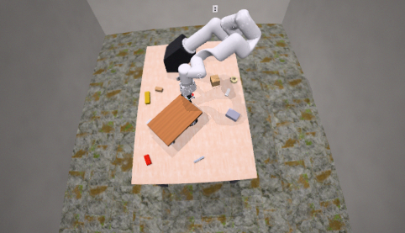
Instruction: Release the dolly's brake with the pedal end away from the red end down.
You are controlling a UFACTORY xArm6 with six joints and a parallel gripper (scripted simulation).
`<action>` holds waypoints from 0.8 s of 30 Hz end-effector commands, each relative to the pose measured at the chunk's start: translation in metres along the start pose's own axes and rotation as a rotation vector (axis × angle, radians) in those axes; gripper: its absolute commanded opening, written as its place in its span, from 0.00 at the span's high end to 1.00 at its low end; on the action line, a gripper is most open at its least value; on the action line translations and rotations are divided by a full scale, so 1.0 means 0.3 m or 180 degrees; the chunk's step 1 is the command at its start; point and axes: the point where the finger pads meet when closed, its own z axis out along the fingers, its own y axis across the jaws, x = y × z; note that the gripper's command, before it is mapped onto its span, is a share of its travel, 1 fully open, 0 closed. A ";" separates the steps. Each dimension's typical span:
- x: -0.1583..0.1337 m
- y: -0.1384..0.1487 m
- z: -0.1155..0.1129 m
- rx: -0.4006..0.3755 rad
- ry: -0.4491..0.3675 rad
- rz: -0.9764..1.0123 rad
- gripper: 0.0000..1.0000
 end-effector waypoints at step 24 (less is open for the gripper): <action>0.002 0.010 -0.022 -0.0031 0.0006 -0.0002 1.00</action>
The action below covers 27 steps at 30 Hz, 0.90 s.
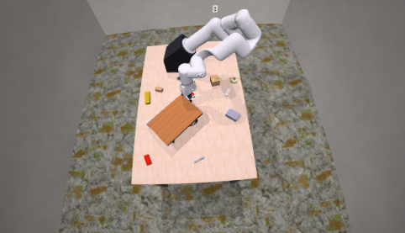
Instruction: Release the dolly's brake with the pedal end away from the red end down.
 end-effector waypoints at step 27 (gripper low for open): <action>-0.003 -0.001 -0.251 0.0003 -0.0003 -0.0007 1.00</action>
